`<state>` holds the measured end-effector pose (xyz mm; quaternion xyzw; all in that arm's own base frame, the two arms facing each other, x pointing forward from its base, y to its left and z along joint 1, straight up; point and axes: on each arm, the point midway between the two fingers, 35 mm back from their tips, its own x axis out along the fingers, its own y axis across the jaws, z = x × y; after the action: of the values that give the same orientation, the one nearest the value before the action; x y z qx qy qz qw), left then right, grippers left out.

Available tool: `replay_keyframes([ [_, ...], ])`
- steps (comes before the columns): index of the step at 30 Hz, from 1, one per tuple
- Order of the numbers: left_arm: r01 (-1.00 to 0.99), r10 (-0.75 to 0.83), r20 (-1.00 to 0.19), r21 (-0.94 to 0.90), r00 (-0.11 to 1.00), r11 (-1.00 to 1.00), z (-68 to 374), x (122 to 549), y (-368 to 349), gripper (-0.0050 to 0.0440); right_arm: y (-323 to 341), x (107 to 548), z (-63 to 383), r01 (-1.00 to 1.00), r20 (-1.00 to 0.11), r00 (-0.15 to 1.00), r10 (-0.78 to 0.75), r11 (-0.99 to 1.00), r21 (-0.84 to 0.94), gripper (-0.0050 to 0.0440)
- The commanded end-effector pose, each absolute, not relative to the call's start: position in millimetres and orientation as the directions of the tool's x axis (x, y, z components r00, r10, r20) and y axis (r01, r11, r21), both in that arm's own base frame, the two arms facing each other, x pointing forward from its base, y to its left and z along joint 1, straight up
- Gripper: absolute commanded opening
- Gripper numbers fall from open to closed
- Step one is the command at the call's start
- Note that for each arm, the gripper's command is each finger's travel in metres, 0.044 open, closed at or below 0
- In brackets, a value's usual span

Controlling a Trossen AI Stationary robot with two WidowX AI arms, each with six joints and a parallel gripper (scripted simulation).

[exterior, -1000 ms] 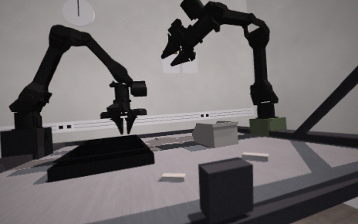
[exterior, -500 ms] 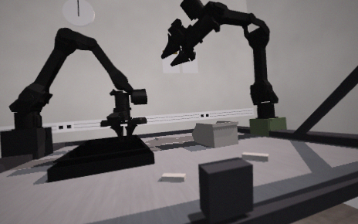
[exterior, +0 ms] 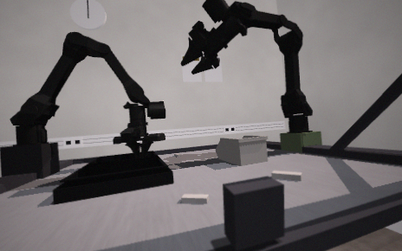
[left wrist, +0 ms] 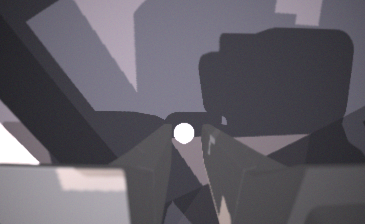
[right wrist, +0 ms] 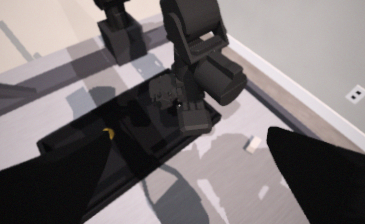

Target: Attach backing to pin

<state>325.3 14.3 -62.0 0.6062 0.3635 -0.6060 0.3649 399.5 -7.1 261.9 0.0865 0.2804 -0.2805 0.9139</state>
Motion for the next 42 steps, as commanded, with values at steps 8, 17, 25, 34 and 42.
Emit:
replay_keyframes([
  [8, 0.882, 0.001, -1.0, 0.022, 0.025, -0.471, -56.0, 330.7, 14.5, 0.001, -6.9, 398.3, 272.4, 0.562, -0.545, 0.7, -0.461, 0.827, 0.021, 0.044],
  [17, 0.881, 0.001, -1.0, 0.02, 0.023, -0.472, -54.8, 330.3, 14.2, -0.0001, -6.9, 398.3, 272.4, 0.562, -0.545, 0.7, -0.461, 0.827, 0.021, 0.044],
  [25, 0.881, 0.001, -0.999, 0.04, 0.047, -0.472, -17.0, 335.4, 13.9, -0.0004, -6.9, 398.3, 272.4, 0.562, -0.545, 0.7, -0.461, 0.827, 0.021, 0.044],
  [34, 0.882, 0.0, -1.0, 0.023, 0.026, -0.47, -15.5, 322.4, 6.5, -0.0043, -7.7, 397.5, 268.7, 0.489, -0.575, 0.717, -0.395, 0.872, 0.01, 0.044],
  [42, 0.882, 0.0, -0.999, 0.035, 0.039, -0.47, -1.6, 321.8, 1.0, -0.005, -0.7, 400.0, 266.0, 0.121, -0.627, 0.773, -0.093, 0.993, 0.002, 0.044],
])
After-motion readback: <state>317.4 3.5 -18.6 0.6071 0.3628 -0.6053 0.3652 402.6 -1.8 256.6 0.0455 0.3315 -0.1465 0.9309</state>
